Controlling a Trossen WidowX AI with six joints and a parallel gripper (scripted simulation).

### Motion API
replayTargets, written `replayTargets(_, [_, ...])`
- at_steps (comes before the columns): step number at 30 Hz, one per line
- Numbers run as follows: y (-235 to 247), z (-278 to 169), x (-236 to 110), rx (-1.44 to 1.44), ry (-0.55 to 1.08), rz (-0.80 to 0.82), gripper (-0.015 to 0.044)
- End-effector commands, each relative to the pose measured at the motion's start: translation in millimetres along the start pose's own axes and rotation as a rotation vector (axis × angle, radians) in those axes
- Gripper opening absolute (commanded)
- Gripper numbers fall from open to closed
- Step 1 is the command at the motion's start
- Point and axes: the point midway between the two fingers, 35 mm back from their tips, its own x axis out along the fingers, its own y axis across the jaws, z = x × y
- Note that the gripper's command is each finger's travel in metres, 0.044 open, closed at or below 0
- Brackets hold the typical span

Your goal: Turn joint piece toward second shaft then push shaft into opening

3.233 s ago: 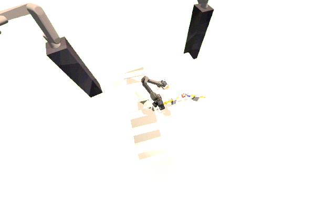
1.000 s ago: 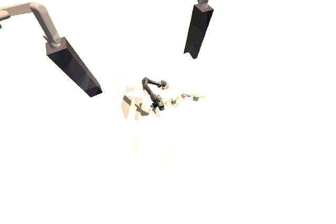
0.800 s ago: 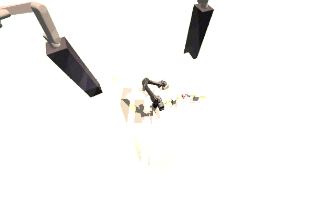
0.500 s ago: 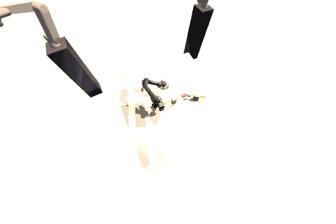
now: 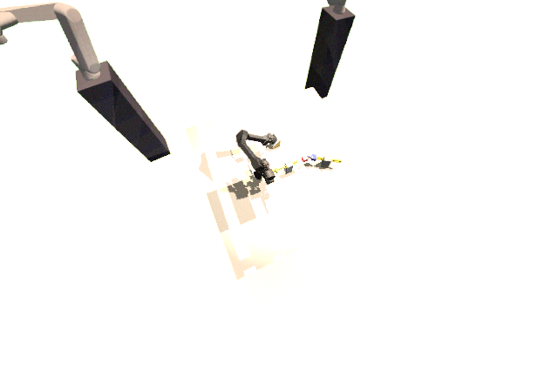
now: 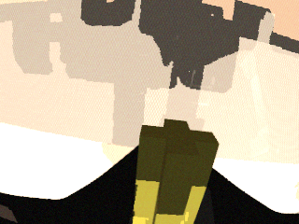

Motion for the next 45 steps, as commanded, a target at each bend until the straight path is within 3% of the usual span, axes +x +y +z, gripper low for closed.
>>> replayTargets(1, [0, -9, 0, -0.003, 0.005, -0.010, 0.0000])
replayTargets(45, [0, -73, 0, -0.005, 0.008, -0.015, 0.0000])
